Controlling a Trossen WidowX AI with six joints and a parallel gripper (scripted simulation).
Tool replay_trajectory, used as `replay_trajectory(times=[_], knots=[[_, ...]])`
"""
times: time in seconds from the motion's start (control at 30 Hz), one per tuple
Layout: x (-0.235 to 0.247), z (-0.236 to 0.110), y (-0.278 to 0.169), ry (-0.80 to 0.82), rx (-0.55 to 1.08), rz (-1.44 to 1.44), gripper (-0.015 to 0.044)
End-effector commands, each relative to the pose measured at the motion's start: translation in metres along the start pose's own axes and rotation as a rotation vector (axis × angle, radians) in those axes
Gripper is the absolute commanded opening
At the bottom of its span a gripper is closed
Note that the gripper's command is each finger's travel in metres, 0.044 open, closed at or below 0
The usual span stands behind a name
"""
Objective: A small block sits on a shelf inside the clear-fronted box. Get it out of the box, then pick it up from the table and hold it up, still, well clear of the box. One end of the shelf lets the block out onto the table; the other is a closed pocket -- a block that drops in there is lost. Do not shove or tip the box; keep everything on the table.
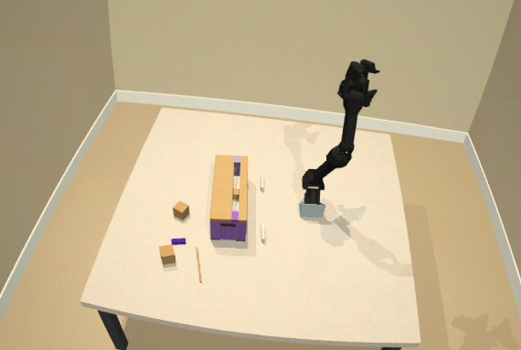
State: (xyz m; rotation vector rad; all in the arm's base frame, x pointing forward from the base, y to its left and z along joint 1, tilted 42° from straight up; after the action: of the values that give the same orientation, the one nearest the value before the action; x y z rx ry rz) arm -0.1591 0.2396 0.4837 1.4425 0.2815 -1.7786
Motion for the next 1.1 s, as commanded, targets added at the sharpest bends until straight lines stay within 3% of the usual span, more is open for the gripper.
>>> replay_trajectory(times=[0.0, 0.4, 0.7, 1.07], knots=[[0.0, 0.001, 0.002, 0.001, -0.006, -0.003, 0.04], [0.005, 0.064, 0.085, 0.098, -0.33, 0.066, 0.04], [0.022, 0.099, 0.167, 0.303, -0.606, 0.329, 0.04], [0.069, 0.088, 0.299, 0.829, -0.804, 0.587, 0.04]])
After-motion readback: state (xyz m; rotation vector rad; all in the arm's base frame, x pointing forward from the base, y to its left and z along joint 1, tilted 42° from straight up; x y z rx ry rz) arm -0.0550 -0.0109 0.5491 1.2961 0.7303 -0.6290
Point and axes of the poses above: the point midway between the two fingers, 35 mm back from their tips, its own z axis out along the fingers, its own x axis across the jaws, y = z × x, the point moved 9 cm from there along -z, back along the fingers, and after that the axes turned 6 degrees about -z, right-handed, at the moved point
